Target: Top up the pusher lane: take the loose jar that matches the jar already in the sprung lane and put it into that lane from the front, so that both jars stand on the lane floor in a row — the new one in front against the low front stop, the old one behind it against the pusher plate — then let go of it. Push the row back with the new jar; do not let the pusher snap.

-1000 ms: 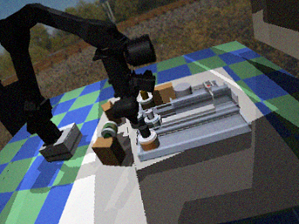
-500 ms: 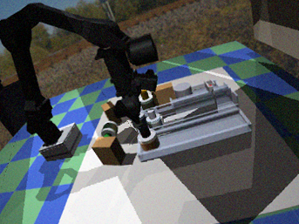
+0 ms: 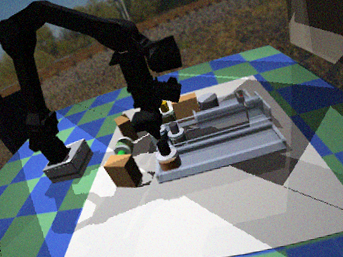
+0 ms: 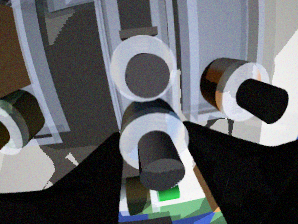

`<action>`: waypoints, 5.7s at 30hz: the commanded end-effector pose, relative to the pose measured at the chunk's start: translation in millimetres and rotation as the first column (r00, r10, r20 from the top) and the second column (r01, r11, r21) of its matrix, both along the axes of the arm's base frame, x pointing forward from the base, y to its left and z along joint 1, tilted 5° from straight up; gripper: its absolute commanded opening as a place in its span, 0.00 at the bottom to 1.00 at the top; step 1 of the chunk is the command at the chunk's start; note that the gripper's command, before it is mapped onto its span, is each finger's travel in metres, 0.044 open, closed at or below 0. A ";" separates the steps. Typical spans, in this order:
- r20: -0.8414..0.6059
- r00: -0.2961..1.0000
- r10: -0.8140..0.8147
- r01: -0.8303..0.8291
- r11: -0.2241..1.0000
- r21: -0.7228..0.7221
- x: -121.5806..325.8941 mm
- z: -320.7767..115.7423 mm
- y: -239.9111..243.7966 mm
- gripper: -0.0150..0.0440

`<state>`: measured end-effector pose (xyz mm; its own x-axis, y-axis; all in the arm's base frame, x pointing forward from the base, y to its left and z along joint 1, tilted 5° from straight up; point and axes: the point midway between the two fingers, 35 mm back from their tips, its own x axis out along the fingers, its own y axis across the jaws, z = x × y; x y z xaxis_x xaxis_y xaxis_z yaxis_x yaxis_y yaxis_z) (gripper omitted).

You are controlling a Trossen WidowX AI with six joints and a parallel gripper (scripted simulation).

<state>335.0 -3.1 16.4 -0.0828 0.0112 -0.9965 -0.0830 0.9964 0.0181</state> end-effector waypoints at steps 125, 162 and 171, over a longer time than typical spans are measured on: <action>0.036 0.999 -0.005 0.005 1.000 0.002 24.4 -3.7 1.8 0.25; 0.036 0.999 -0.005 0.005 1.000 0.002 22.2 -15.9 1.9 0.25; 0.036 0.999 -0.005 0.005 1.000 0.002 21.5 -18.8 1.9 0.25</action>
<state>351.1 -1.7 0.3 -0.0667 0.0107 -0.9977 -0.0842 0.9963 0.0163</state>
